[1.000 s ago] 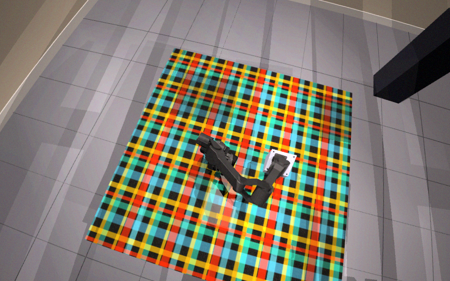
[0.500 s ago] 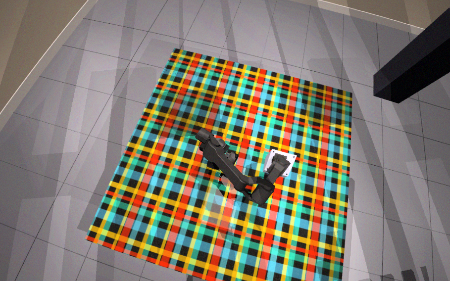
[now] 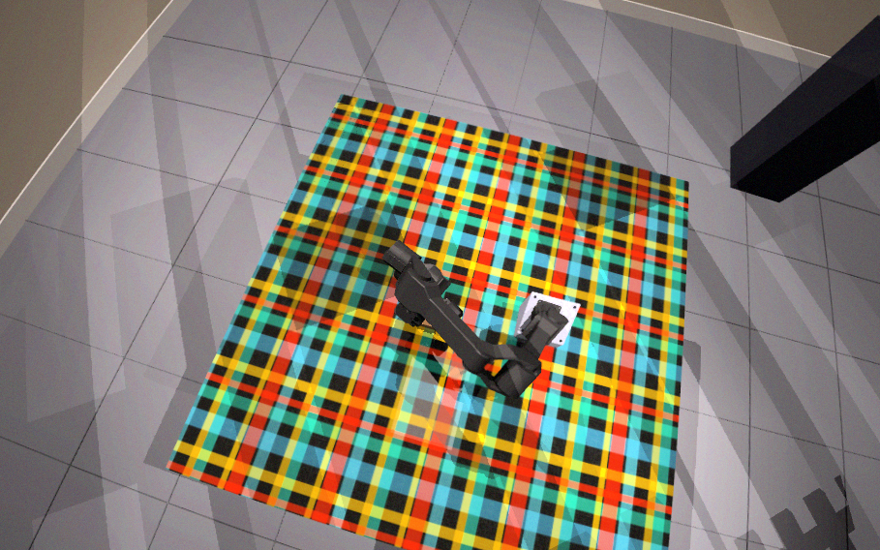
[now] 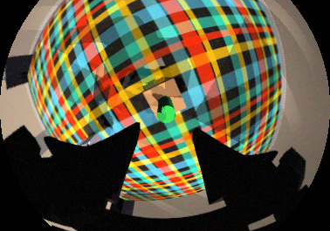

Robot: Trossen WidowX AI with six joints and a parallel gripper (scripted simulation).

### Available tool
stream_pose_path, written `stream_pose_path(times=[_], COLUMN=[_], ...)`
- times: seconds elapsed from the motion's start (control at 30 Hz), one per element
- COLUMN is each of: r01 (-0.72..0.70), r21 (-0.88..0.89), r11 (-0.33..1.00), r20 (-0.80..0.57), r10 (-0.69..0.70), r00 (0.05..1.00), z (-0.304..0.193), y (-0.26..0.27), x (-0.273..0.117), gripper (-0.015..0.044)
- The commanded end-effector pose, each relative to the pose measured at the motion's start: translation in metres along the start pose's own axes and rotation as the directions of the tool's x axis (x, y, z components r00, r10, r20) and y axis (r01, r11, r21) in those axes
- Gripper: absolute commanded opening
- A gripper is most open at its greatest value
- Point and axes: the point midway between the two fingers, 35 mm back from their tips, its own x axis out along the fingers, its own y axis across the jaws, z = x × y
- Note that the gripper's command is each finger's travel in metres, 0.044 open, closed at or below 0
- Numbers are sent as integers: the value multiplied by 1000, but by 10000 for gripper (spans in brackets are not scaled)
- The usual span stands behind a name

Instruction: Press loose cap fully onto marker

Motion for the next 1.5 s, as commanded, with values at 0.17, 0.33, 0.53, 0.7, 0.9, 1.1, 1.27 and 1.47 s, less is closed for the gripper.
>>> stream_pose_path(times=[0.17,0.33,0.53,0.7,0.9,1.1,1.27,1.47], r01=[0,0,0,0,0,0,-1,-1], r21=[806,843,843,843,843,842,842,842], r11=[592,539,539,539,539,539,539,539], r20=[1,1,1,1,1,2,2,3], r10=[-2,-2,-2,-2,-2,-2,-2,-2], r00=[1000,1000,1000,1000,1000,1000,1000,1000], z=[0,0,0,0,0,0,0,0], y=[0,0,0,0,0,0,0,0], x=[5,5,5,5,9,17,25,34], gripper=[46,0,0,0,0,0,0,0])
